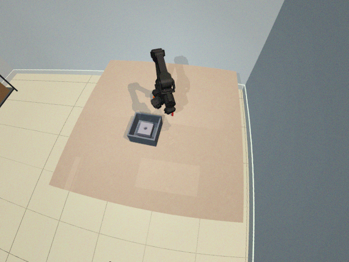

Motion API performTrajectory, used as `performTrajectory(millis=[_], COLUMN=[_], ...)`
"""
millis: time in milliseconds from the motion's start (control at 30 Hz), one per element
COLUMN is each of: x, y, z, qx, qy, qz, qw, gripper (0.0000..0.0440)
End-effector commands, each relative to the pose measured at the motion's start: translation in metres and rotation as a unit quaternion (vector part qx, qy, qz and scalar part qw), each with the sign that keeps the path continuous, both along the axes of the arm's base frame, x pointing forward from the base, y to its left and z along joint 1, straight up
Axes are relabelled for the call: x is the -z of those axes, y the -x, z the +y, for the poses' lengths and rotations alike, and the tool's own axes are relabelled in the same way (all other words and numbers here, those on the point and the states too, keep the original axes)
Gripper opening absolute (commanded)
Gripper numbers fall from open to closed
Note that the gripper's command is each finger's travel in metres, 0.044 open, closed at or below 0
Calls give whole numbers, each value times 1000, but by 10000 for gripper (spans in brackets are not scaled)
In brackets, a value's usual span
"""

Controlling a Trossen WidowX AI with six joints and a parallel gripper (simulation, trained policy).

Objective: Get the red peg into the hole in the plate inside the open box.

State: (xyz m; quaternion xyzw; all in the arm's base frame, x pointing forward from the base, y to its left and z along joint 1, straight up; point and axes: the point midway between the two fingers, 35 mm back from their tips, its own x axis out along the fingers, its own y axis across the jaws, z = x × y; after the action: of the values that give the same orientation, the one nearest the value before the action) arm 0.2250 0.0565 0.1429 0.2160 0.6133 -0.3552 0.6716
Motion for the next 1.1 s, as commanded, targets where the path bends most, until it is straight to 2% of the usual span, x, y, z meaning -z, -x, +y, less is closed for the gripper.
performTrajectory(millis=[0, 400, 967, 1067], x=[7, 43, 117, 126], y=[14, 43, 44, 44], z=[16, 56, 69, 68], qx=[1, -14, -49, -55], qy=[-7, -16, -19, -20], qz=[20, 45, 15, 16], qw=[1000, 999, 999, 998], gripper=[440, 440, 440, 420])
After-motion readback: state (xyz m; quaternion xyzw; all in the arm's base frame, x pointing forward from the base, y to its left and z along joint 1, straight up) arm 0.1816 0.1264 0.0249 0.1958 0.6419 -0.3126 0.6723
